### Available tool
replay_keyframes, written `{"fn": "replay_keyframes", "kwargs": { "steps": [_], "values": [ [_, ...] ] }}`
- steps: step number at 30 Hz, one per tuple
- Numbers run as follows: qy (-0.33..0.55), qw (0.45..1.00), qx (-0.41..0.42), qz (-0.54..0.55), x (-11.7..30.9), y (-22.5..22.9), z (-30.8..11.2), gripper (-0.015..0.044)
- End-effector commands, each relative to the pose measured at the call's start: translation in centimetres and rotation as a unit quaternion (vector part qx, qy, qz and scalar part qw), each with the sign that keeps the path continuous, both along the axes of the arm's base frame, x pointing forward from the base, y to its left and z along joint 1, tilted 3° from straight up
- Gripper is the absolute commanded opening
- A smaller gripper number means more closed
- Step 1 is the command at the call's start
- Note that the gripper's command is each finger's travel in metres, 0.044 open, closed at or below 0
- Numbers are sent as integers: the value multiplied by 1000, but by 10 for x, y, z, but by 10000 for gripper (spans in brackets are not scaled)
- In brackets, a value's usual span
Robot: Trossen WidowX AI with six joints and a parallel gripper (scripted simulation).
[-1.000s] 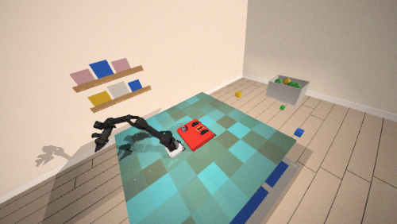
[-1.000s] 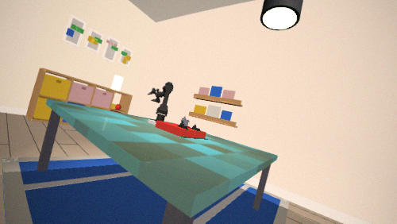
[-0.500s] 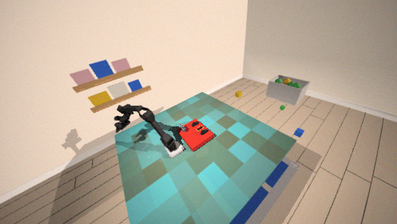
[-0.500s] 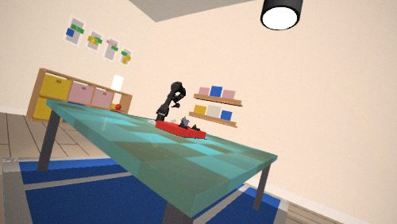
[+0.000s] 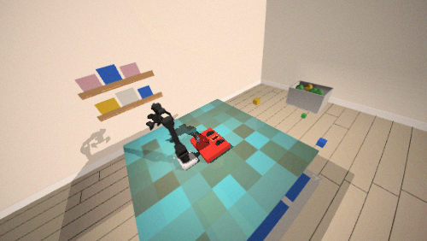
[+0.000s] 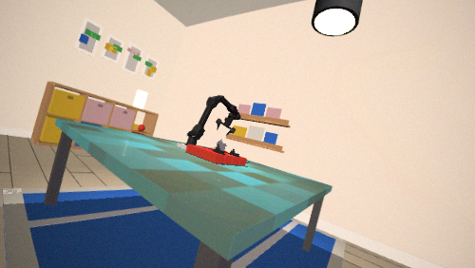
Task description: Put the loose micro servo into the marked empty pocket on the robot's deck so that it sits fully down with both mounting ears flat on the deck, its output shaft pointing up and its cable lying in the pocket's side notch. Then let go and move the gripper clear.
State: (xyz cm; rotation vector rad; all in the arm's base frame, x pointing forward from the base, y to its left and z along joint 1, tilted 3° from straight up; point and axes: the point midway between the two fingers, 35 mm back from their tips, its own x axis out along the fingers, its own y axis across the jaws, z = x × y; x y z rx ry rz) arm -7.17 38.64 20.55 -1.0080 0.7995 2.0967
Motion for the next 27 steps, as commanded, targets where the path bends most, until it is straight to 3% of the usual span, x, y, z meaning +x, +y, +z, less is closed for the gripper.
{"fn": "replay_keyframes", "kwargs": {
  "steps": [1, 14, 21, 27],
  "values": [
    [-34, 998, -5, -51, 52, -15, -1, 440],
    [-137, 961, -78, -225, 198, -118, -19, 440],
    [-174, 925, -140, -307, 243, -198, -29, 440],
    [-191, 889, -202, -362, 257, -272, -38, 440]
  ]
}}
